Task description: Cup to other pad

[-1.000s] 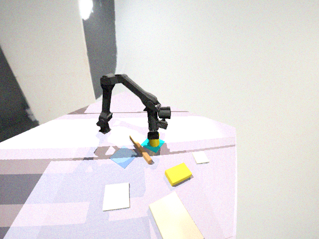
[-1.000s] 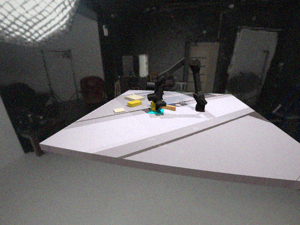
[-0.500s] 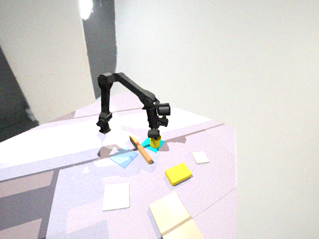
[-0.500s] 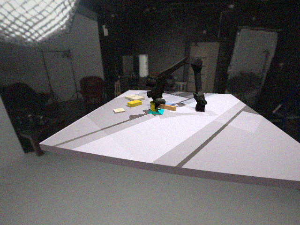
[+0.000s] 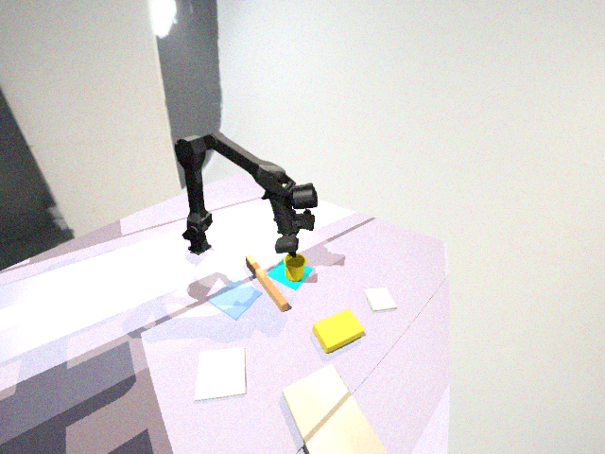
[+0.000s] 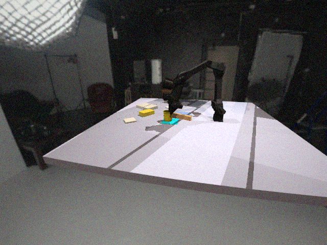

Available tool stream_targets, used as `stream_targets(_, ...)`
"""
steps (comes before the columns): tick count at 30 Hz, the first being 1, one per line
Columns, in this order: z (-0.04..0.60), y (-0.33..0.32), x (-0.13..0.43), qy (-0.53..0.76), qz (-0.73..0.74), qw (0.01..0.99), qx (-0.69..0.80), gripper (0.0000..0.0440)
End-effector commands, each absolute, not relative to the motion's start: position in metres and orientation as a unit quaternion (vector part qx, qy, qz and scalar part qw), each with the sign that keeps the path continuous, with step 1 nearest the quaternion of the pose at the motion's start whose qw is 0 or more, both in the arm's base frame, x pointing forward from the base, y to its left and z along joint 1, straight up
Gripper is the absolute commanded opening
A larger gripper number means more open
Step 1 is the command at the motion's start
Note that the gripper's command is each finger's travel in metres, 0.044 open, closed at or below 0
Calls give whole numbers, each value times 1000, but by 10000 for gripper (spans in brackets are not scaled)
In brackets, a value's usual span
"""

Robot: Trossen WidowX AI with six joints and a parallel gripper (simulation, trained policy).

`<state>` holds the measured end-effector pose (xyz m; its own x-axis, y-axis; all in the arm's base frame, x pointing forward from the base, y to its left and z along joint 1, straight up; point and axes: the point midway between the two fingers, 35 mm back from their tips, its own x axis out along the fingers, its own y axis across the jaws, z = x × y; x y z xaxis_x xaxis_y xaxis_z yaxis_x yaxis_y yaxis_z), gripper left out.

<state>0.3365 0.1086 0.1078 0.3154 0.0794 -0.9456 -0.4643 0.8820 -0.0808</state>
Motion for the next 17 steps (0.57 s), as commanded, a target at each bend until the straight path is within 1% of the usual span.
stream_targets(1, 115, 108, 332, 556, 175, 796, -166, 167)
stream_targets(6, 131, 106, 331, 540, 175, 808, -157, 189)
stream_targets(8, 138, 105, 331, 533, 174, 813, -155, 208)
stream_targets(17, 165, 99, 334, 508, 167, 832, -144, 428)
